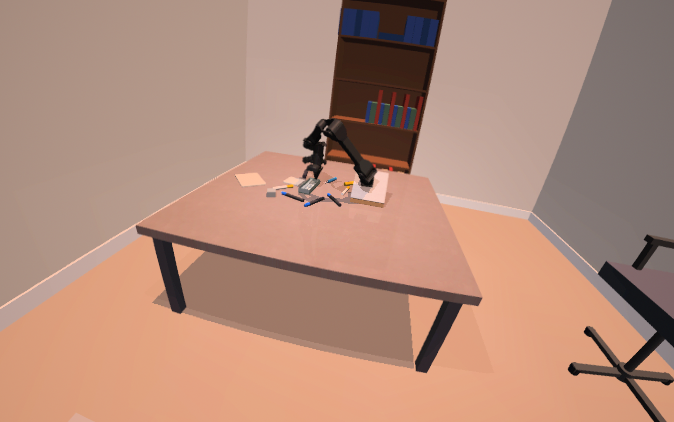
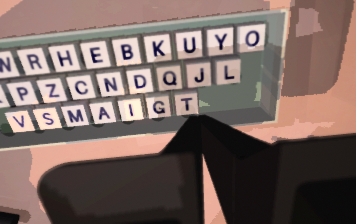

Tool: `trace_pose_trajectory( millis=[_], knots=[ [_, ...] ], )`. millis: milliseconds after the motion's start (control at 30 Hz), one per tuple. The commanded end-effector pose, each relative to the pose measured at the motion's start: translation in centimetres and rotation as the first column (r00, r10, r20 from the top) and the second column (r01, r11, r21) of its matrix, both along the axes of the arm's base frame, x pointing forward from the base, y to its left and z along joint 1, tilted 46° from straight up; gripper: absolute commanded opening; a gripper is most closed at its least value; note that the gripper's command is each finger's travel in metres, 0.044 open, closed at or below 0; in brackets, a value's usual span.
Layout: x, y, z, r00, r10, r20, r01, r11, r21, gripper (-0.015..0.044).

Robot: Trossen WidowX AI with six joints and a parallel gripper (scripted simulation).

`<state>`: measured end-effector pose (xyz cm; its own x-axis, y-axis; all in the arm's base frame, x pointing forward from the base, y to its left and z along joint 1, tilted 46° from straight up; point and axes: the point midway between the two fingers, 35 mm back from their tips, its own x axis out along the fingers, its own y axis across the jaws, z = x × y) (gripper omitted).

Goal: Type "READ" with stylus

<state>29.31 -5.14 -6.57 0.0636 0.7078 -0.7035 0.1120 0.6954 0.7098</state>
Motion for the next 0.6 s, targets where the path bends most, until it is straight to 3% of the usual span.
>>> trace_pose_trajectory(
  millis=[0, 300, 567],
  knots=[
    [-0.8, 0.7, 0.6, 1.000, -0.001, 0.002, 0.001, 1.000, -0.001, 0.0000],
    [-0.8, 0.9, 0.8, 1.000, -0.001, 0.002, 0.001, 1.000, -0.001, 0.0000],
    [0.0, 5.8, 5.8, 1.000, -0.001, 0.001, 0.001, 1.000, 0.002, 0.0000]
  ],
)
